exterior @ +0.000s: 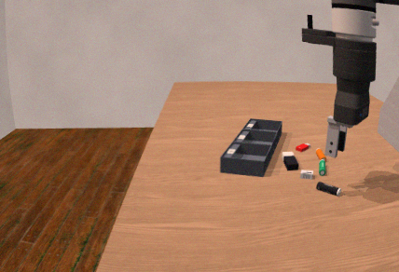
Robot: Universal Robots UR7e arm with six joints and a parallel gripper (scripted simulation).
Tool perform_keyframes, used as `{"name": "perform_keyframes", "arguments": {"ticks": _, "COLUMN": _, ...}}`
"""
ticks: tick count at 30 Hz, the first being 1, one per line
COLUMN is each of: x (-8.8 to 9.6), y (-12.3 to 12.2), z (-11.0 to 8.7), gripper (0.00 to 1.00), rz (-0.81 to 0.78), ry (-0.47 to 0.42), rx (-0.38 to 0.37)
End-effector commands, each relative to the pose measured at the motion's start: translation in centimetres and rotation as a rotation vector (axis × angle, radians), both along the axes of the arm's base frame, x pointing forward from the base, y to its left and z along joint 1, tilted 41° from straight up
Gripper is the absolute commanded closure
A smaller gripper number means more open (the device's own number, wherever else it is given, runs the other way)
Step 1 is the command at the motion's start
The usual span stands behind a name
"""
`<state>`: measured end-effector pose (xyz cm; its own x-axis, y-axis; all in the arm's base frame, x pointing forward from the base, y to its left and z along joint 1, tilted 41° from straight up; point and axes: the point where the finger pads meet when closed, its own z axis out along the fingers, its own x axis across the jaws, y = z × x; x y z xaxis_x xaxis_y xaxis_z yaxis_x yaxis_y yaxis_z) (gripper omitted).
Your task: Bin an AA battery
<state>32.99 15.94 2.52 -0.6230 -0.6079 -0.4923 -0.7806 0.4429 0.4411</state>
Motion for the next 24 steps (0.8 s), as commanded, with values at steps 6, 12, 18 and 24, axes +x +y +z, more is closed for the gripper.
{"name": "perform_keyframes", "arguments": {"ticks": 6, "x": 0.0, "y": 0.0, "z": 0.0, "gripper": 0.40, "rz": 0.000, "ry": -0.001, "rx": 0.000}}
{"name": "perform_keyframes", "arguments": {"ticks": 12, "x": 0.0, "y": 0.2, "z": -0.3, "gripper": 0.40, "rz": 0.000, "ry": -0.001, "rx": 0.000}}
{"name": "perform_keyframes", "arguments": {"ticks": 18, "x": -0.1, "y": 1.6, "z": -1.8, "gripper": 0.40, "rz": 0.000, "ry": -0.001, "rx": 0.000}}
{"name": "perform_keyframes", "arguments": {"ticks": 24, "x": -0.2, "y": 3.1, "z": -3.6, "gripper": 0.40, "rz": 0.000, "ry": -0.001, "rx": 0.000}}
